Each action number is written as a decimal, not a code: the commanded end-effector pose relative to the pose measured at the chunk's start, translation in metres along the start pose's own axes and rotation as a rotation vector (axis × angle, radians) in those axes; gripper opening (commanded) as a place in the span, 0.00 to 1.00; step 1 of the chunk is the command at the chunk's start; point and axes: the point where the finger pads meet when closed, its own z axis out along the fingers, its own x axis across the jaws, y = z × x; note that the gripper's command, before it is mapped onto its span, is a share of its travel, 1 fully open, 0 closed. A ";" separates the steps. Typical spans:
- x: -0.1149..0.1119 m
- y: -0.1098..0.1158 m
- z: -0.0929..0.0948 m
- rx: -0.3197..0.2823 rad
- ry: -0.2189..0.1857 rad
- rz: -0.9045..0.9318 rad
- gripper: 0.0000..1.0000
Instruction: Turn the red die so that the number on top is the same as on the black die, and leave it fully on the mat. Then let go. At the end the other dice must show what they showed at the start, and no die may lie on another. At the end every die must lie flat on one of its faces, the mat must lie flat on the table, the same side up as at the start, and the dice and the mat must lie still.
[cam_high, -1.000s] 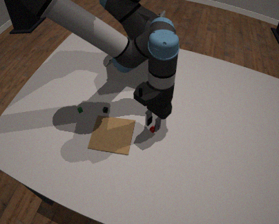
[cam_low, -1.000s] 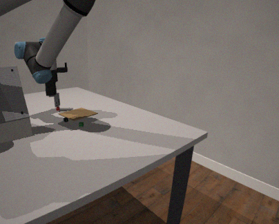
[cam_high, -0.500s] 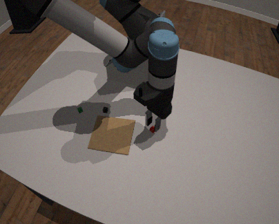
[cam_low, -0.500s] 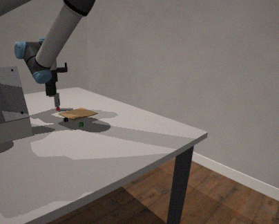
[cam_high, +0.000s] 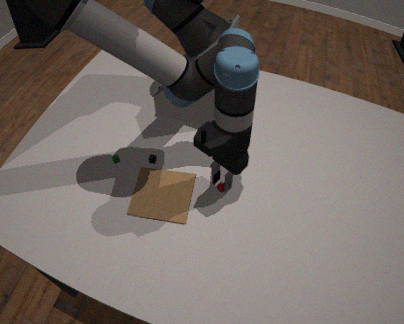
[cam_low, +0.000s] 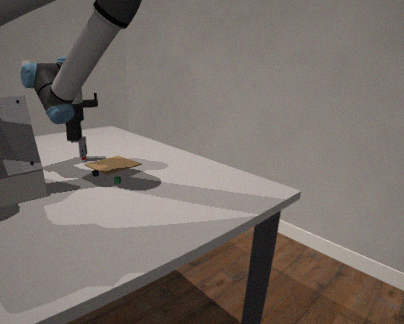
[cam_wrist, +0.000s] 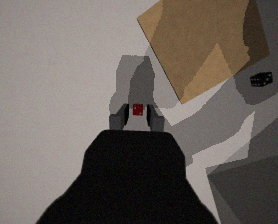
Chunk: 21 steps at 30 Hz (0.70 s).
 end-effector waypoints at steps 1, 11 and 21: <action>0.000 0.000 0.006 0.001 -0.001 0.000 0.64; 0.000 0.000 0.013 0.001 -0.001 0.000 0.64; 0.000 0.000 0.013 0.001 -0.001 0.000 0.64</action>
